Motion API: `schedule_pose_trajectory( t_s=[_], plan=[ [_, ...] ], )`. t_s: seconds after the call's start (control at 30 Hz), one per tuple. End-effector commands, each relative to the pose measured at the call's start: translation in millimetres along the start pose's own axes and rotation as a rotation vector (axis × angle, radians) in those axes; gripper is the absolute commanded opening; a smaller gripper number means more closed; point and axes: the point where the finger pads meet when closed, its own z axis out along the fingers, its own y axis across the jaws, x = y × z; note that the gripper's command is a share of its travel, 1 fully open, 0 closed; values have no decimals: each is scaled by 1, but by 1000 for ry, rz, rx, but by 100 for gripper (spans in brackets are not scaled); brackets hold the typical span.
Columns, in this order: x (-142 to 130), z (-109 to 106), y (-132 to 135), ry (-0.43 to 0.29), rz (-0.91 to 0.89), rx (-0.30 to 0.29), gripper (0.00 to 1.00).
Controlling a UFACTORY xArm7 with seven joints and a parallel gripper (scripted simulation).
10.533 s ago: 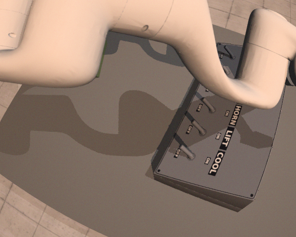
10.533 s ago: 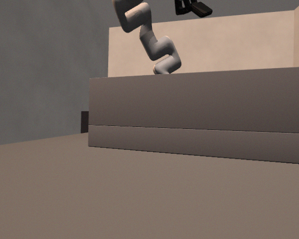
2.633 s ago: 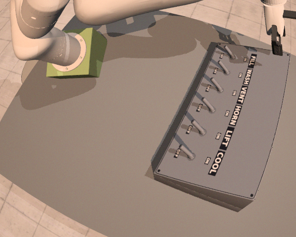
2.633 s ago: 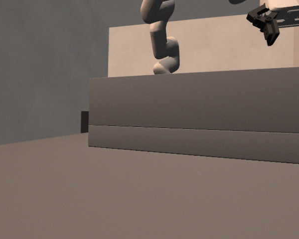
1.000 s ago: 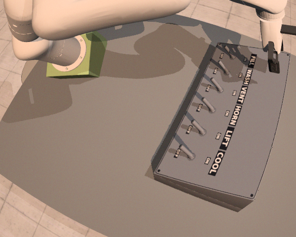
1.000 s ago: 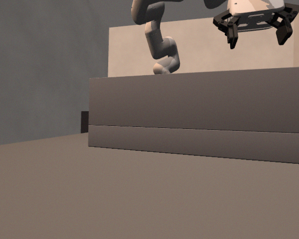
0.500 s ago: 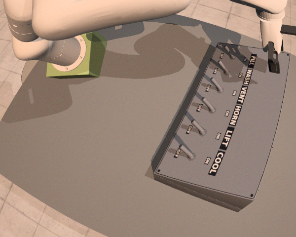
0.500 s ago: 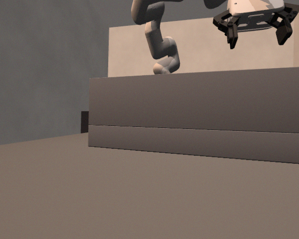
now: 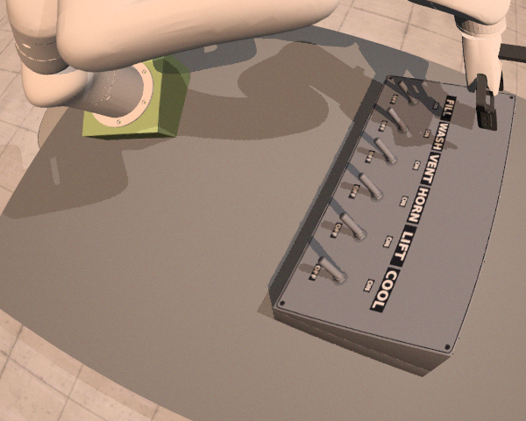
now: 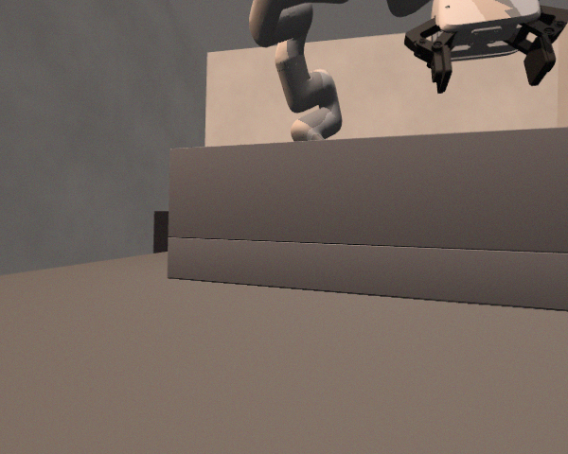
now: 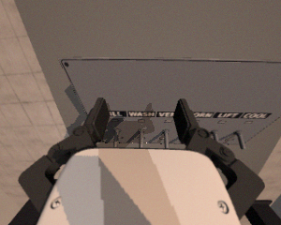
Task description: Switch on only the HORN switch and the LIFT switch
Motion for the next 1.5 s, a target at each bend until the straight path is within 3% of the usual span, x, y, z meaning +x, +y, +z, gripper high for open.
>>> schedule_pose_trajectory(
  t_s=[0.0, 0.63, 1.13, 1.47],
  plan=[
    [2, -2, -1, 4, 1, 4, 100],
    [2, -2, 11, 4, 1, 4, 100],
    [2, -2, 61, 4, 1, 4, 100],
    [2, -2, 71, 4, 1, 4, 100]
  ],
)
